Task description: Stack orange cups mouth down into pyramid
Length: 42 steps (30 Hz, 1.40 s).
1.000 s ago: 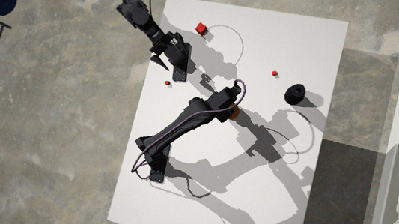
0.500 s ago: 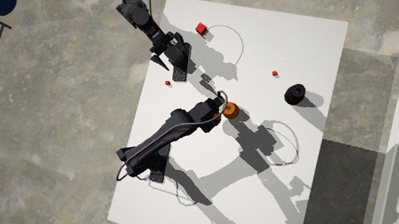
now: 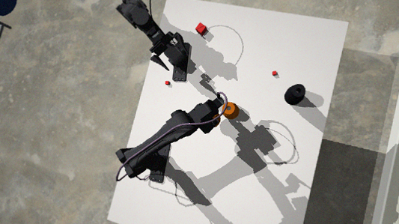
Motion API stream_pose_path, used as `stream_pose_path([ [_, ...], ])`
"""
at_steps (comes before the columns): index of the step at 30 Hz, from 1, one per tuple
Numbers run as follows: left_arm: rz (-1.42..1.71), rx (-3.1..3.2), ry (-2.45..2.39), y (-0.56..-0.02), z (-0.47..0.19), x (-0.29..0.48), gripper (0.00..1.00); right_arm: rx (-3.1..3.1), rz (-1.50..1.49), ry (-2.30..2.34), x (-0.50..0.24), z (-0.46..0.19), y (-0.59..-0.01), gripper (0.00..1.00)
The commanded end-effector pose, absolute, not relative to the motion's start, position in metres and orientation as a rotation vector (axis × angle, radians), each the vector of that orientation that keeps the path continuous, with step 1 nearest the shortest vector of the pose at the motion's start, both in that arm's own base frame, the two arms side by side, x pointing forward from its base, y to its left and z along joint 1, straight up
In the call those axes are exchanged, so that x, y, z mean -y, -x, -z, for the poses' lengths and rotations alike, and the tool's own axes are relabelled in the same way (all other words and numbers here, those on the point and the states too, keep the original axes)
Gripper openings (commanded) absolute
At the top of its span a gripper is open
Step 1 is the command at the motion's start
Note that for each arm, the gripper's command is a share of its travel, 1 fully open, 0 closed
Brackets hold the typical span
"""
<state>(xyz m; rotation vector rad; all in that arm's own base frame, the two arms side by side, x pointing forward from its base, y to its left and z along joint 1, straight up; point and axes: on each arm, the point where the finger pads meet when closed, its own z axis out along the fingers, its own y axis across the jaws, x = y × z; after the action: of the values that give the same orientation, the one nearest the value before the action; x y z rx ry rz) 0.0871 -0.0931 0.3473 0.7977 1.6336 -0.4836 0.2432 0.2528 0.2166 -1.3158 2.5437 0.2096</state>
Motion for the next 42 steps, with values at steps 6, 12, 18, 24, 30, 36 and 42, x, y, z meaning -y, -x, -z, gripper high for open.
stream_pose_path([
  [6, 0.490, -1.600, -0.784, -0.085, -0.360, 0.091, 1.00, -2.493, -0.238, 1.287, -0.250, -0.232, -0.245, 0.00],
  [12, 0.490, -1.600, -0.784, -0.085, -0.360, 0.091, 1.00, -2.501, -0.237, 1.293, -0.250, -0.235, -0.246, 0.00],
  [18, 0.490, -1.600, -0.784, -0.085, -0.360, 0.091, 1.00, -2.502, -0.237, 1.294, -0.249, -0.241, -0.247, 0.00],
  [24, 0.490, -1.600, -0.784, -0.085, -0.360, 0.091, 1.00, -2.492, -0.241, 1.287, -0.252, -0.233, -0.246, 0.00],
  [30, 0.490, -1.600, -0.784, -0.085, -0.360, 0.091, 1.00, -2.493, -0.233, 1.283, -0.251, -0.227, -0.246, 0.00],
  [36, 0.490, -1.600, -0.784, -0.085, -0.360, 0.091, 1.00, -2.496, -0.234, 1.277, -0.252, -0.214, -0.246, 0.00],
  [42, 0.490, -1.600, -0.784, -0.085, -0.360, 0.091, 1.00, -2.494, -0.235, 1.282, -0.254, -0.200, -0.245, 0.00],
])
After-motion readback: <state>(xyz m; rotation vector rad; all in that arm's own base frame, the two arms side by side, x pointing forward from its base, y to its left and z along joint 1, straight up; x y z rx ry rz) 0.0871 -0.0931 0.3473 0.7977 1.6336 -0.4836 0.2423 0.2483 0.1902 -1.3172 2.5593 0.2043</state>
